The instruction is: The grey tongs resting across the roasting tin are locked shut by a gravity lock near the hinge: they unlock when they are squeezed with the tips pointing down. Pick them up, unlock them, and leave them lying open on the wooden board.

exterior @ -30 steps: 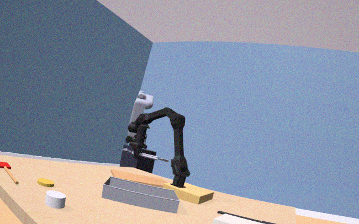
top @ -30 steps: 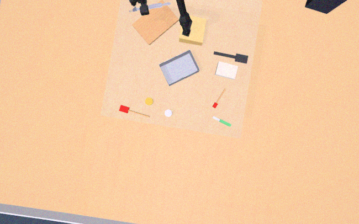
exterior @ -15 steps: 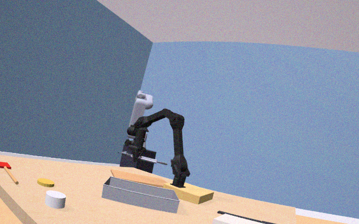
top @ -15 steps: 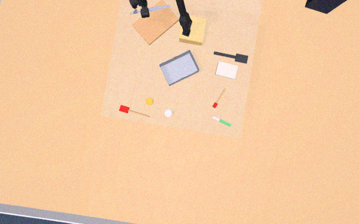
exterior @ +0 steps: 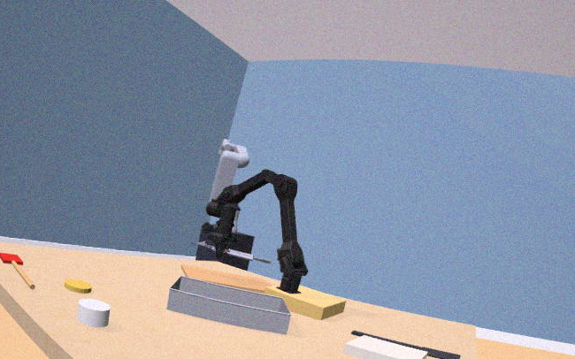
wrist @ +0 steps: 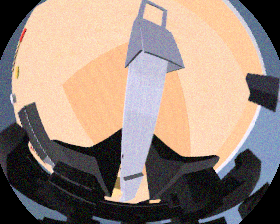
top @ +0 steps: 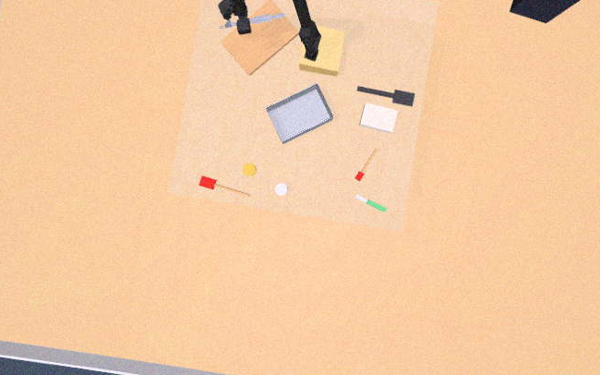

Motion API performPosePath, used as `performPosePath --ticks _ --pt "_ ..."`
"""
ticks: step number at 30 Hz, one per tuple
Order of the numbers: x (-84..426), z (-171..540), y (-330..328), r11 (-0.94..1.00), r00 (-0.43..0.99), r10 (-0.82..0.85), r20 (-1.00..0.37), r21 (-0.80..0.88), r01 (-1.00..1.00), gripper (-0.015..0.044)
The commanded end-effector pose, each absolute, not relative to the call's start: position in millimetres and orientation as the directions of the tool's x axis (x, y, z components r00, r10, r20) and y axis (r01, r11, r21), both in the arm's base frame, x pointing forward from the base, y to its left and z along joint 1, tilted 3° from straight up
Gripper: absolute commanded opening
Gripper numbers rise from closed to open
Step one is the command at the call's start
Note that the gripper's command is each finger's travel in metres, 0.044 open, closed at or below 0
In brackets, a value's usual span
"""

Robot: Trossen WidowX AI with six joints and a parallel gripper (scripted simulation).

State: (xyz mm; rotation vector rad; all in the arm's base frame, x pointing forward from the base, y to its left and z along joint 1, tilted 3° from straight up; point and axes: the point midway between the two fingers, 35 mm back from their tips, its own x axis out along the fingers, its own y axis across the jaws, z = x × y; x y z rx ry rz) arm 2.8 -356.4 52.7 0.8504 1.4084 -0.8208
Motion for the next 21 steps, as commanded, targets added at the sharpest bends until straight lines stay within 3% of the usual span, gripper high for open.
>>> performPosePath --ticks 1,21 --pt "1.9 42.3 -355.5 0.481 0.0 0.024 -1.0 0.011 0.877 -0.015" --pt "1.9 14.5 -352.0 0.481 0.0 0.025 -1.0 0.012 0.877 -0.015"
